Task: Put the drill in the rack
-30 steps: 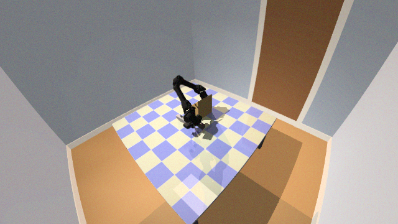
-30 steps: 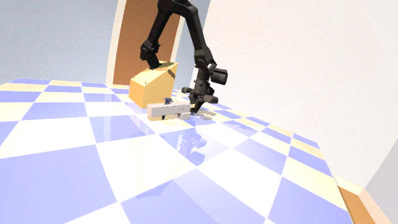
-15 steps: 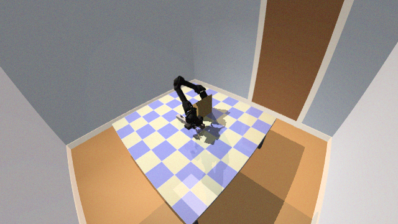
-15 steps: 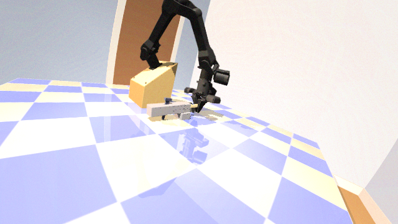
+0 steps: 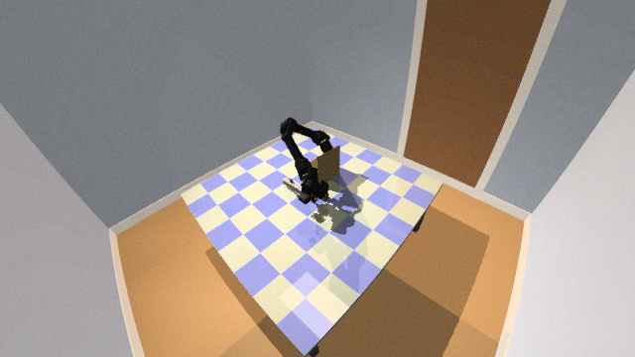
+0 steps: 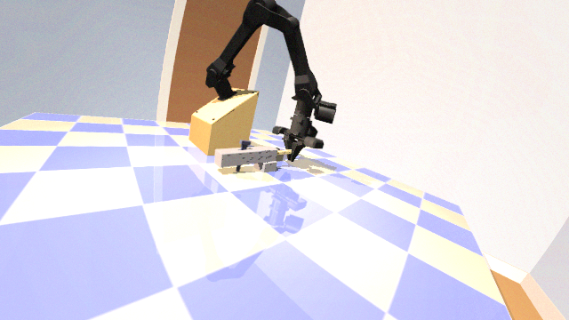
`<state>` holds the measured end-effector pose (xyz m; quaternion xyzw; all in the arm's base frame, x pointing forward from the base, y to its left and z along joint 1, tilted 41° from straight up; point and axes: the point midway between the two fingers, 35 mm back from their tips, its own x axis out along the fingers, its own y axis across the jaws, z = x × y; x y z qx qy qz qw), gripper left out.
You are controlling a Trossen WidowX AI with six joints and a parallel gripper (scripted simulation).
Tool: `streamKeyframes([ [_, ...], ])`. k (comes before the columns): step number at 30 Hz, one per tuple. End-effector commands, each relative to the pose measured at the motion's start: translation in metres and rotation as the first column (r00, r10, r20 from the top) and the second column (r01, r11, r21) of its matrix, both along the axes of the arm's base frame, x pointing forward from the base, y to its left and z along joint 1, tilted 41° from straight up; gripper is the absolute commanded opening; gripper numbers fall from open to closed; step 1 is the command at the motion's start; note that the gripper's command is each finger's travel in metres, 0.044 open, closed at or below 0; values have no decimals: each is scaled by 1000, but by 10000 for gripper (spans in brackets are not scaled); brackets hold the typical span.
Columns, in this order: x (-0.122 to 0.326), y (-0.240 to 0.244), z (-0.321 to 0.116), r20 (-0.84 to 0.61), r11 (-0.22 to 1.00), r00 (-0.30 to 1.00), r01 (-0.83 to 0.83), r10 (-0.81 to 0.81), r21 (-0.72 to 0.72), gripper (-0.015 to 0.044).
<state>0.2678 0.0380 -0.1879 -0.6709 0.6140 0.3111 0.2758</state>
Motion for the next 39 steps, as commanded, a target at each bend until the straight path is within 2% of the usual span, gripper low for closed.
streamKeyframes([
  [1, 3, 8, -4, 10, 1000, 1000, 2, -3, 7, 0],
  [18, 1, 28, -18, 11, 1000, 1000, 2, -3, 9, 0],
  [39, -2, 31, -6, 10, 1000, 1000, 2, -3, 9, 0],
])
